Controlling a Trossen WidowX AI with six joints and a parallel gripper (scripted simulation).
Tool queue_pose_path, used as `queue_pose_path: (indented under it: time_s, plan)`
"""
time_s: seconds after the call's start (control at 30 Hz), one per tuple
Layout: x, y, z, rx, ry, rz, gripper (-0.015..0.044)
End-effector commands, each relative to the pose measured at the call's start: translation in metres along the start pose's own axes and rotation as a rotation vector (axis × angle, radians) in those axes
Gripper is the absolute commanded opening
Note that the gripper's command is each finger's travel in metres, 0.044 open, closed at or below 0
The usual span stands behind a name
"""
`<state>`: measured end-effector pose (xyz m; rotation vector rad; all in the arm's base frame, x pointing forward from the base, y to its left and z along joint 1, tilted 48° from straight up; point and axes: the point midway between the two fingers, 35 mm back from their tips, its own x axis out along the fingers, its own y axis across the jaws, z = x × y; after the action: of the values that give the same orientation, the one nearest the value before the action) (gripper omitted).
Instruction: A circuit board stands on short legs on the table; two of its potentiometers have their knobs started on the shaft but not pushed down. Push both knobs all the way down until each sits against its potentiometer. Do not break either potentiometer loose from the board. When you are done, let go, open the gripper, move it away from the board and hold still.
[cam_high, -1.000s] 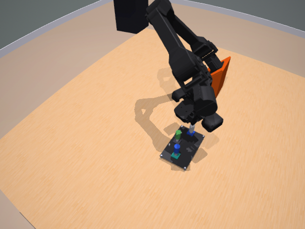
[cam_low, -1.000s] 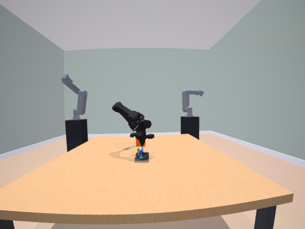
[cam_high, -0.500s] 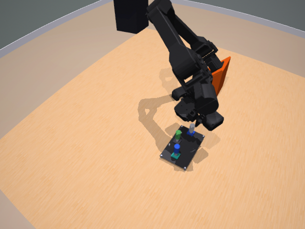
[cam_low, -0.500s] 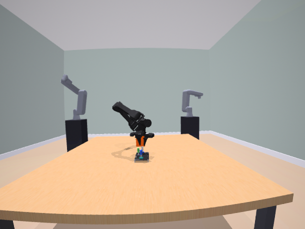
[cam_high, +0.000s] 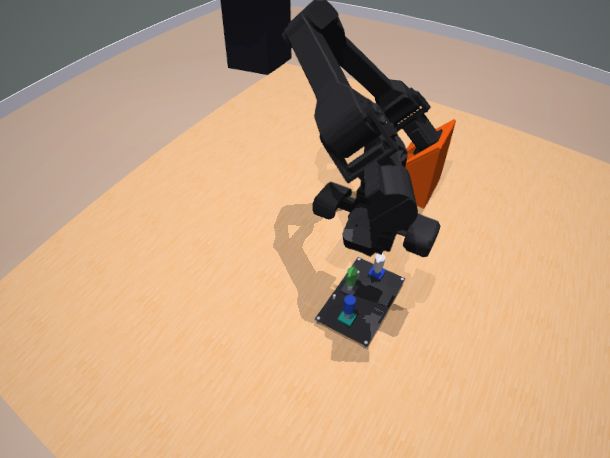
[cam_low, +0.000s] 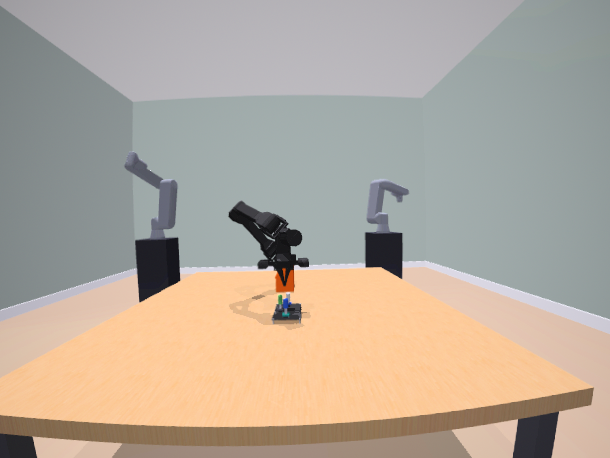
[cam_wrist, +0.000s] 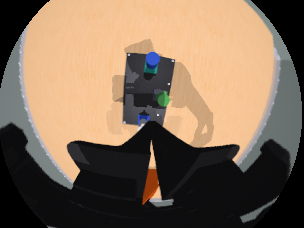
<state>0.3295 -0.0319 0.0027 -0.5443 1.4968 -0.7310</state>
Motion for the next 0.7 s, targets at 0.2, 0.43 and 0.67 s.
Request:
queue_pose_path:
  time_s: [0.2,0.43,0.67]
  plan:
    - [-0.016,-0.014,0.023,-0.338,0.016,-0.013,0.0]
    - [-0.018,-0.016,0.026,-0.39,0.018,-0.015,0.0]
    - [0.002,-0.016,0.026,-0.39,0.018,-0.016,0.0]
